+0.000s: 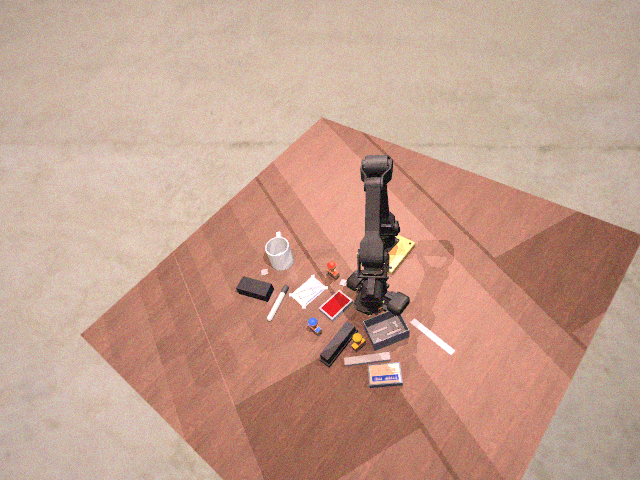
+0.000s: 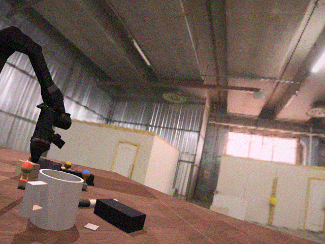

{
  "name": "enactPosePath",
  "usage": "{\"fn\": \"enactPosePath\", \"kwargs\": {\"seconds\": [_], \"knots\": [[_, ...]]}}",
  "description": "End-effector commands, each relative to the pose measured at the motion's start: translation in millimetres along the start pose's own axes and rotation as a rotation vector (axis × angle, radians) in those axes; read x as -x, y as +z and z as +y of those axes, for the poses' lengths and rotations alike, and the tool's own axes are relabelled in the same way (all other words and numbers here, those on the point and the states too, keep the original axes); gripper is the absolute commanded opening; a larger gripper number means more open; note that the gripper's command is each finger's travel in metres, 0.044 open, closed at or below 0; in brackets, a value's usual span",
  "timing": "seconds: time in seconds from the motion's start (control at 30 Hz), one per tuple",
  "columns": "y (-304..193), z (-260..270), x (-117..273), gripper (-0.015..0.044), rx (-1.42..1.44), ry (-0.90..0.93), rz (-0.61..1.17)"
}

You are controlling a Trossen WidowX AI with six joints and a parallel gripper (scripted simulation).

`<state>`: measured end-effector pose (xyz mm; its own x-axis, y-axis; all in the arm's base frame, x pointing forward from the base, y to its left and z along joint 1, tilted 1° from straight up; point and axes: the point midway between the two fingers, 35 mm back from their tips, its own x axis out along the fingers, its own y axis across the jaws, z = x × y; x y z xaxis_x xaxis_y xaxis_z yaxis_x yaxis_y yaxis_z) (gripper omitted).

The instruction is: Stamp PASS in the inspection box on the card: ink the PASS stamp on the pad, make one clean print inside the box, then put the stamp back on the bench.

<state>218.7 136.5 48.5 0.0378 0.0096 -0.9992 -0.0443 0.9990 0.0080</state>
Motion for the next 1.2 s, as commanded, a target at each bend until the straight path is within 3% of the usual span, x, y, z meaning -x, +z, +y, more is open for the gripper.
{"fn": "enactPosePath", "kwargs": {"seconds": [0.0,0.67,1.17], "knots": [[-2.2,-2.5,-4.3,0.0222,0.004,-0.011,0.009],[-2.2,-2.5,-4.3,0.0222,0.004,-0.011,0.009],[0.0,-0.1,0.0,0.0121,0.0,0.0,0.0]]}}
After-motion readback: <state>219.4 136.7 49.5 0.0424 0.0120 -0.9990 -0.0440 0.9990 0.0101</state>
